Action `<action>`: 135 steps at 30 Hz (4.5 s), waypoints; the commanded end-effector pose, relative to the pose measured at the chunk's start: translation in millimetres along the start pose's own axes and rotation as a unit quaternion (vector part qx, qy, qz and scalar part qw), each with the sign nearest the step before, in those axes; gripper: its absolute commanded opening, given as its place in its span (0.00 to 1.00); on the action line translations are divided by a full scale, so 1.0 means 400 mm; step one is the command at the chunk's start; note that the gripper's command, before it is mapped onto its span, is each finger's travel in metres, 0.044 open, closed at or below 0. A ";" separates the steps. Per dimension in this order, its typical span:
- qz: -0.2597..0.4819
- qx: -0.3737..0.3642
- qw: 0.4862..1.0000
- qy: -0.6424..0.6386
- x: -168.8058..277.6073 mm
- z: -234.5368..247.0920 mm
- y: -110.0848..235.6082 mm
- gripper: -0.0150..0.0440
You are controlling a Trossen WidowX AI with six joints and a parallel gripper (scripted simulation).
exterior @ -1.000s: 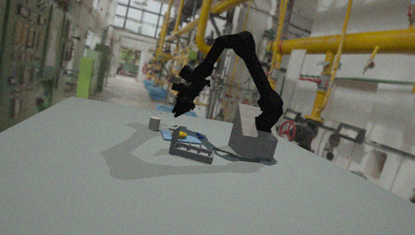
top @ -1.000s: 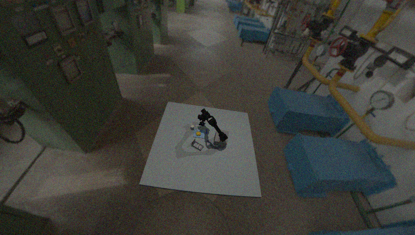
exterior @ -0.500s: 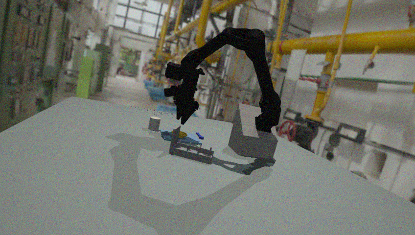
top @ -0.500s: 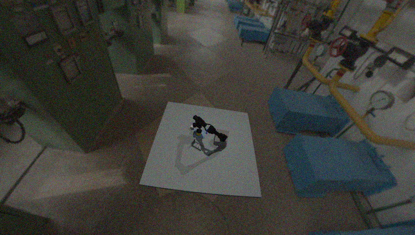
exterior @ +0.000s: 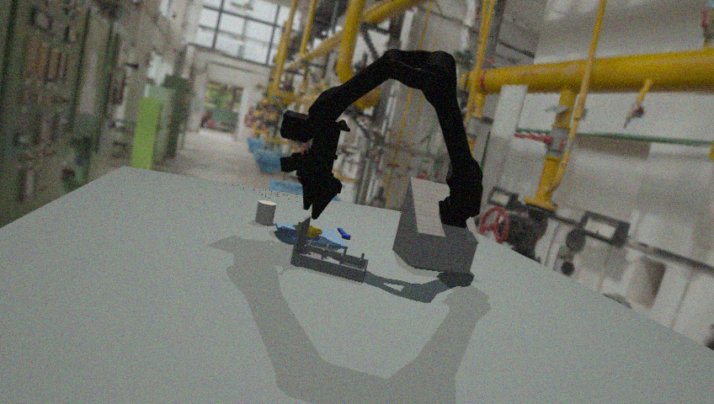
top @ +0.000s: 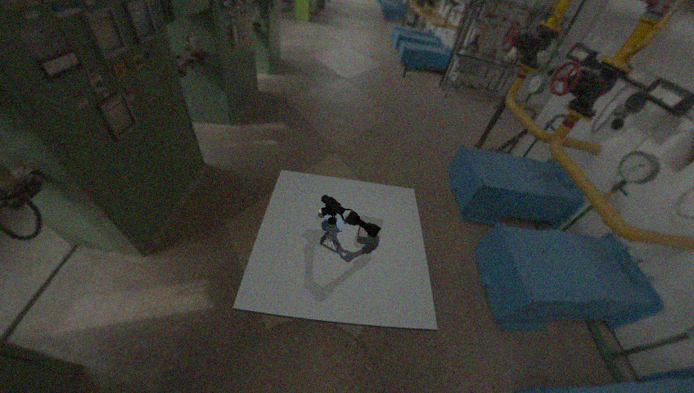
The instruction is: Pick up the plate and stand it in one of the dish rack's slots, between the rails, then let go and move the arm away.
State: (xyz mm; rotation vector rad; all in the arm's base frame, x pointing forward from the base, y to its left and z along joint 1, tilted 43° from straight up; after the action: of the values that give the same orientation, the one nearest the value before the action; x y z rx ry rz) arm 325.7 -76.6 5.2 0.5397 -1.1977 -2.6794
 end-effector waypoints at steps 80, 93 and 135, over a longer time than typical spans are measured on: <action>0.002 -0.001 1.000 -0.006 -0.004 -0.022 0.312 0.25; 0.003 0.001 0.988 -0.154 -0.023 0.080 0.331 0.25; 0.006 0.000 0.634 -0.773 0.056 0.536 0.330 0.25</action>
State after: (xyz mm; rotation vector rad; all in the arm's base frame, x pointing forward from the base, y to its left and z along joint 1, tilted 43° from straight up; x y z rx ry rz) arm 233.0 -31.1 226.7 -1.9995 -1.2372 -2.7576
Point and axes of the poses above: the point midway between the two fingers, 35 mm back from their tips, its own y axis back along the fingers, its own z axis across the jaws, x = y × z, the point moved 9 cm from there along y, back along the fingers, and after that the axes turned 14 degrees about y, right-handed, at the moved point
